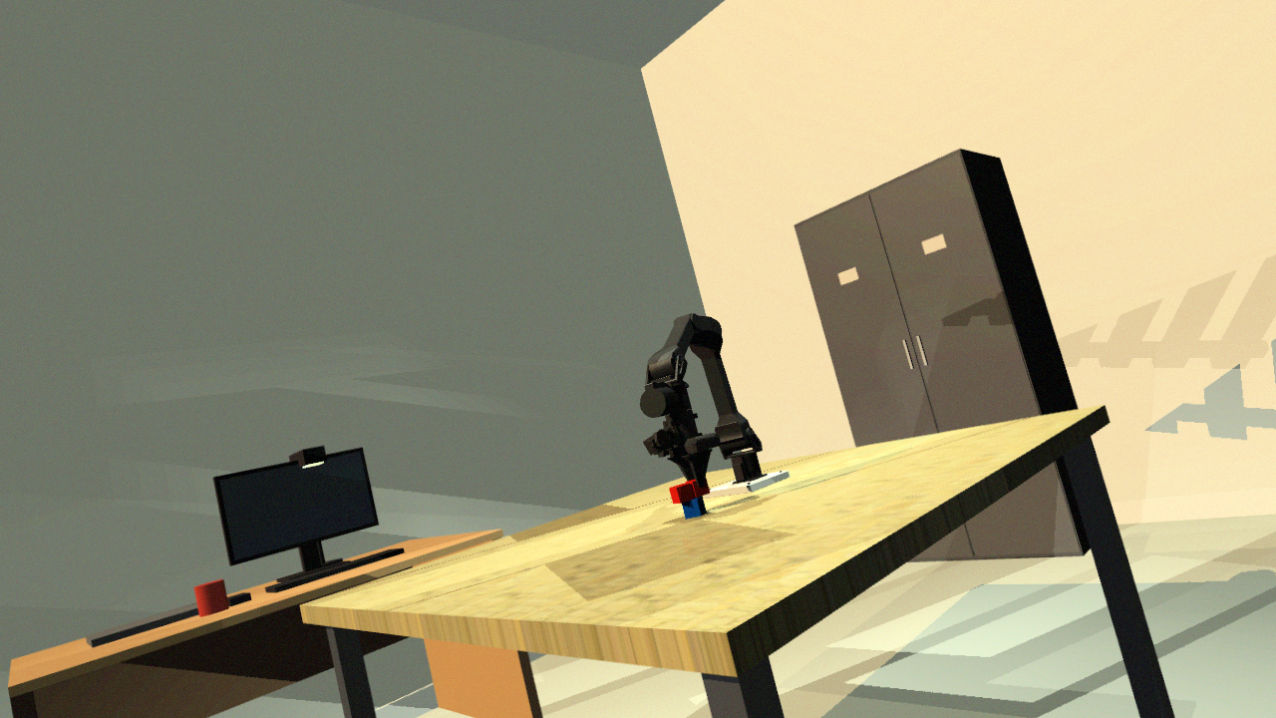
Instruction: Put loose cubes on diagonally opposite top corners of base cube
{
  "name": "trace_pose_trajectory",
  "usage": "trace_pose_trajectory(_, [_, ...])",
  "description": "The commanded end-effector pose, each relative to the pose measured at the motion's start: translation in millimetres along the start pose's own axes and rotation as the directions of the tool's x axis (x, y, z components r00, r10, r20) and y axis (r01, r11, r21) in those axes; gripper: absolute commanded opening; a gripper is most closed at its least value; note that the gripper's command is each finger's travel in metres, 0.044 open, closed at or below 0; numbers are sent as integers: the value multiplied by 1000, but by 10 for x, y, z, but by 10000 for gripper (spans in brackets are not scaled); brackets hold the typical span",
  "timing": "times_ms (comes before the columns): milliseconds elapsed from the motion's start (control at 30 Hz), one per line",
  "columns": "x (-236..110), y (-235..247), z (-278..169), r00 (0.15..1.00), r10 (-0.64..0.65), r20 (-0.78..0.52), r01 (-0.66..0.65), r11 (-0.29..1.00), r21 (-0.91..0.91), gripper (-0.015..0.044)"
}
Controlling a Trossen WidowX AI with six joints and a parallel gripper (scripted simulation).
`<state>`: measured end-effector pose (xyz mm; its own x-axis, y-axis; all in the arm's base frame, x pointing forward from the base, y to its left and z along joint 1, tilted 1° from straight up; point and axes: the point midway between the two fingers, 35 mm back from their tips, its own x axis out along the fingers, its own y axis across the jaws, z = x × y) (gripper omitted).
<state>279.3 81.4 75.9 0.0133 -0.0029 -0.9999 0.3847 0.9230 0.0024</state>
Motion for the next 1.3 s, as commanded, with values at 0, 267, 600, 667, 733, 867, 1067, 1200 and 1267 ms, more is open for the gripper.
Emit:
trace_pose_trajectory(0, [5,3,0,1000,2,0,-2,1000,-3,105])
trace_pose_trajectory(267, [5,3,0,1000,2,0,-2,1000,-3,205])
trace_pose_trajectory(600, [-128,-1,-1,1000,0,0,0,1000,0,205])
trace_pose_trajectory(667, [-158,-1,-1,1000,0,0,0,1000,0,205])
trace_pose_trajectory(733, [-189,-1,-1,1000,0,0,0,1000,0,205])
trace_pose_trajectory(867, [-251,-1,0,1000,0,0,0,1000,0,205])
trace_pose_trajectory(1067, [-345,-1,0,1000,0,0,0,1000,0,205])
trace_pose_trajectory(1200, [-408,-1,0,1000,0,0,0,1000,0,205])
trace_pose_trajectory(1267, [-439,-1,0,1000,0,0,0,1000,0,205])
